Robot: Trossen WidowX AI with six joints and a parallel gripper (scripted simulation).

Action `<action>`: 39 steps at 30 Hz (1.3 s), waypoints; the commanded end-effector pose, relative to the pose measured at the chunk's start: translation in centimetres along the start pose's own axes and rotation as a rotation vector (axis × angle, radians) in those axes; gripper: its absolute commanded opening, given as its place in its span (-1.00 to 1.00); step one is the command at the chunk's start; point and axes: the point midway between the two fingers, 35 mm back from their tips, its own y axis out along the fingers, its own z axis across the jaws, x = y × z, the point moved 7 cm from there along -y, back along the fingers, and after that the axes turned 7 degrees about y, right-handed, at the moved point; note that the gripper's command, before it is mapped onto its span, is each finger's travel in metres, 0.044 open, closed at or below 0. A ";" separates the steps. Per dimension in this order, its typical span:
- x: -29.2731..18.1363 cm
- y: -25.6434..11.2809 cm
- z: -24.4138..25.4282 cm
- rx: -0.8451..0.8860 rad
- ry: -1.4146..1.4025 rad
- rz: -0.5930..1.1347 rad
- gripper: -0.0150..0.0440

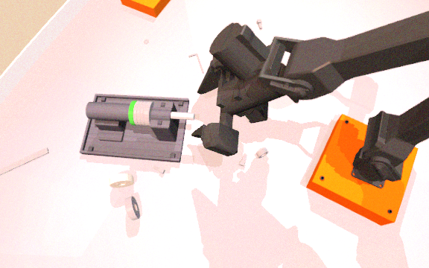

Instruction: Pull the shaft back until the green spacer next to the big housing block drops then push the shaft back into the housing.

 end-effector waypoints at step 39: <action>-0.4 2.3 0.1 0.003 0.003 0.007 1.00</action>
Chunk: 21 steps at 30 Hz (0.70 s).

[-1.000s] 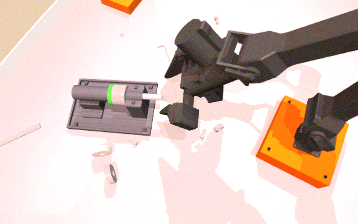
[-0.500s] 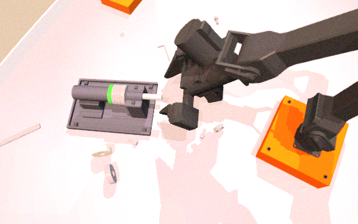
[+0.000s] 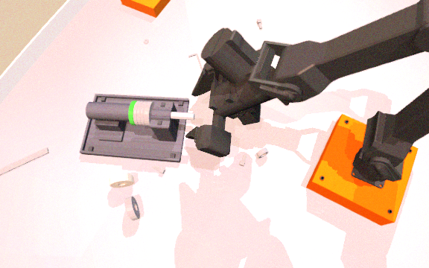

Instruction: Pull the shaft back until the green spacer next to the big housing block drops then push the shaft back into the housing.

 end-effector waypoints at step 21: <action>-0.3 2.4 0.0 0.002 0.002 0.010 1.00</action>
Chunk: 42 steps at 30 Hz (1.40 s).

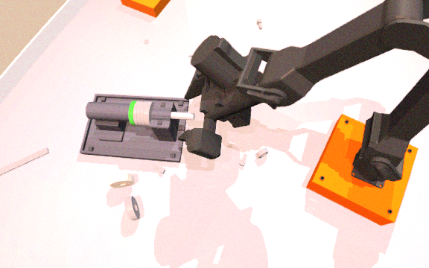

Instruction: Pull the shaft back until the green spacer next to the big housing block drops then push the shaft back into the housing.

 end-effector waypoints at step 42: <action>-0.2 1.8 0.0 0.003 0.003 0.007 1.00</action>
